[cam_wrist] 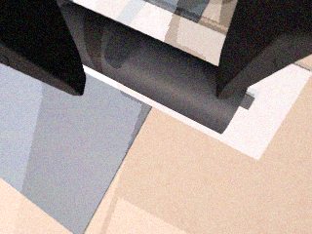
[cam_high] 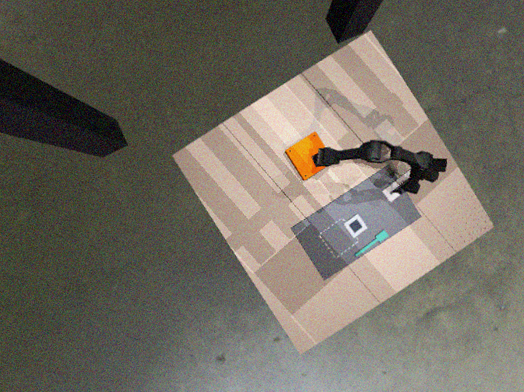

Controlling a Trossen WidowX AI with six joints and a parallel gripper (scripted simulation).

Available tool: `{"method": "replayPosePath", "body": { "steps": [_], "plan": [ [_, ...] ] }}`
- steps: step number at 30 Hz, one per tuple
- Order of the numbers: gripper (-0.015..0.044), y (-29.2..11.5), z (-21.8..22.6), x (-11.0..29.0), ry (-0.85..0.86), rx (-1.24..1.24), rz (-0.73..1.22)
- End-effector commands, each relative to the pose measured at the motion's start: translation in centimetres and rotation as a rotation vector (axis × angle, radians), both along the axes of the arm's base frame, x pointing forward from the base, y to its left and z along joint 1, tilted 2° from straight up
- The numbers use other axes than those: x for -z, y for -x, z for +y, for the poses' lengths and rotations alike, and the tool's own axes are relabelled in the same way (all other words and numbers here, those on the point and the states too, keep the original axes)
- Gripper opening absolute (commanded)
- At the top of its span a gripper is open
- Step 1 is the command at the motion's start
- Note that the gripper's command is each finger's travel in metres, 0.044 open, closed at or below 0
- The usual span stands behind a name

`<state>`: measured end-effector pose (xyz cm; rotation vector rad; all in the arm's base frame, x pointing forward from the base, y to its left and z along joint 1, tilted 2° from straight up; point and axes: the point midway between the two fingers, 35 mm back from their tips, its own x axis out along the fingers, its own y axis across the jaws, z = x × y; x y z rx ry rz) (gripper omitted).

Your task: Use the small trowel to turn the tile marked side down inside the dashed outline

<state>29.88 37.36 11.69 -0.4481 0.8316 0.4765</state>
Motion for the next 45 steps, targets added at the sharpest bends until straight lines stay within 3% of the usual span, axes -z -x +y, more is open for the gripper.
{"method": "replayPosePath", "body": {
  "steps": [1, 31, 45],
  "plan": [
    [0.0300, 0.4, -0.3, 0.3, 0.067, -0.088, -0.056],
    [0.0300, 2.3, -4.4, 2.1, 0.738, -0.725, -0.458],
    [0.0300, 1.7, -4.3, 2.6, 0.754, -0.737, -0.465]
  ]
}}
